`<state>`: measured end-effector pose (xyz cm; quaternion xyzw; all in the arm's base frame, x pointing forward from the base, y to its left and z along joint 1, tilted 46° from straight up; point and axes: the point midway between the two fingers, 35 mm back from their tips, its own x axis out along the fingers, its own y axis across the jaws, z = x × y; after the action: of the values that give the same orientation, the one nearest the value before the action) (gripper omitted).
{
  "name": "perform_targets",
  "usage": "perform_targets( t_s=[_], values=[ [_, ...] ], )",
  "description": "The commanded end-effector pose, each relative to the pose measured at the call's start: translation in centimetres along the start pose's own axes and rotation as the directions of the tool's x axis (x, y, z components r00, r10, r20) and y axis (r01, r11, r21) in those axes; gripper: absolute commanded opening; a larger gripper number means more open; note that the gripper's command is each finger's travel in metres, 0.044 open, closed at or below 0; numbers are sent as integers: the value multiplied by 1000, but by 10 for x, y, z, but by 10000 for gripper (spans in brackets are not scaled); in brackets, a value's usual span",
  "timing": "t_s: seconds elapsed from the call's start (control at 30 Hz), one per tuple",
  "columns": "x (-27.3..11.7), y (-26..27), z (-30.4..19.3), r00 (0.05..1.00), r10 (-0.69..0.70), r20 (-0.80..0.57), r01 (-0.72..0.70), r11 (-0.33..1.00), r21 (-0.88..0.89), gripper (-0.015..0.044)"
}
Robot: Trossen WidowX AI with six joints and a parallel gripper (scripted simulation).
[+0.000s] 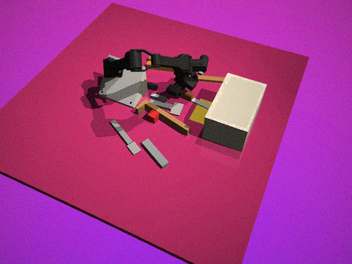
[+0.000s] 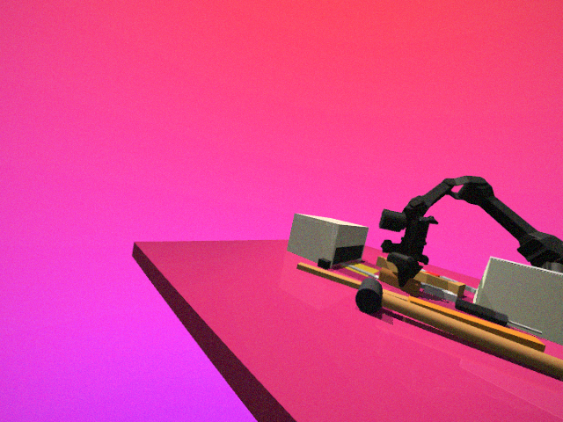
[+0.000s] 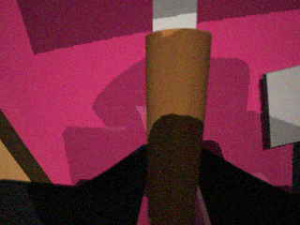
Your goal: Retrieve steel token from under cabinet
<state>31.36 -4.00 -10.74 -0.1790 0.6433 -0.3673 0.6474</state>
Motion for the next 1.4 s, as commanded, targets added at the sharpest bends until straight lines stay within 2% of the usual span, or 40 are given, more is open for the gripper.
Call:
perform_targets(
  t_s=[0.0, 1.37],
  values=[
    [0, 1, 7, 1000, 3, 1, -3, 1000, -1, 0],
    [-1, -1, 52, 1000, 2, 3, -2, 1000, 1, 0]
  ],
)
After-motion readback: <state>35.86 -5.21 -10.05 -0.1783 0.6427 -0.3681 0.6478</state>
